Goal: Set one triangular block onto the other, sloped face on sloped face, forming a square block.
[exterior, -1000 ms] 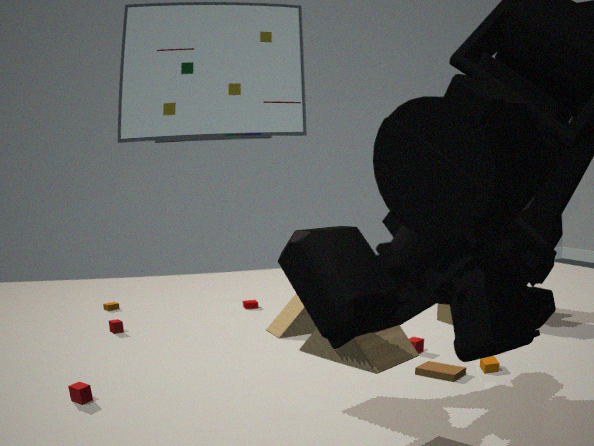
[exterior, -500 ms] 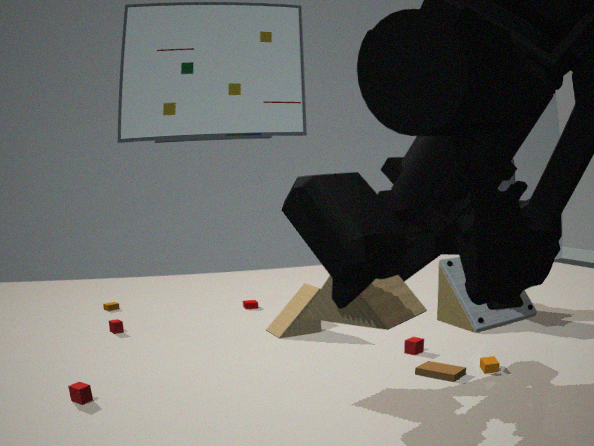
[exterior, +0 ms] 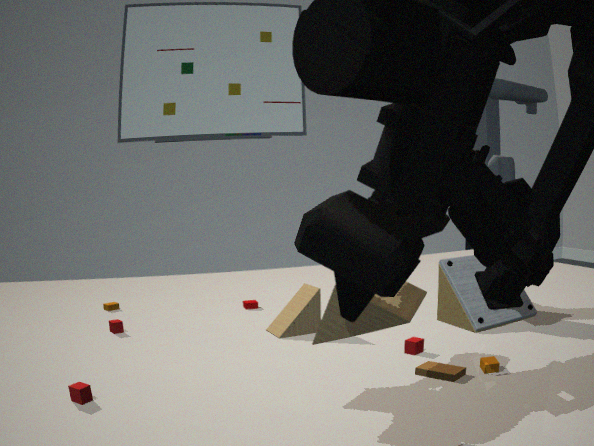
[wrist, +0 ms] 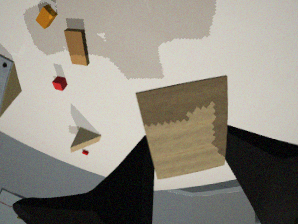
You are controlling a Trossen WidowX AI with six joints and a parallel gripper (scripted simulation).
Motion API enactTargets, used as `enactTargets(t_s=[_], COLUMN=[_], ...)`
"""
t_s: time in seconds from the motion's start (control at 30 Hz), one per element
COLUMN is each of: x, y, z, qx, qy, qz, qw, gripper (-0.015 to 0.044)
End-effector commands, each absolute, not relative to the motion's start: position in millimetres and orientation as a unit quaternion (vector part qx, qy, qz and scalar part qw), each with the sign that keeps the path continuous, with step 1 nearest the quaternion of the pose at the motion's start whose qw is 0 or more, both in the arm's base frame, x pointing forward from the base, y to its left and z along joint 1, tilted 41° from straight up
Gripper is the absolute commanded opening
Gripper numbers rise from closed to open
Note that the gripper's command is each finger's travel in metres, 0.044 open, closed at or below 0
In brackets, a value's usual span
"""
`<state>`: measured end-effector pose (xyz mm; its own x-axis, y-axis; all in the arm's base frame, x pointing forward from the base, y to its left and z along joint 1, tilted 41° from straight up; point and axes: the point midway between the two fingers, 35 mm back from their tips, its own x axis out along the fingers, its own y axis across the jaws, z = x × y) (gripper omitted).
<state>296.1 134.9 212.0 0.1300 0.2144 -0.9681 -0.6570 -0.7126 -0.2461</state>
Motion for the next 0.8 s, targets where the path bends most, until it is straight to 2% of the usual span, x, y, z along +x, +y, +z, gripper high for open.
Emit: enactTargets(t_s=[0.0, 0.77], x=[295.3, 300.8], y=[133.7, 123.9], z=[207.6, 210.6], qx=[-0.669, -0.688], qy=[0.124, -0.205], qz=[0.658, 0.661], qw=[0.321, 0.219], gripper=[0.0, 0.0])
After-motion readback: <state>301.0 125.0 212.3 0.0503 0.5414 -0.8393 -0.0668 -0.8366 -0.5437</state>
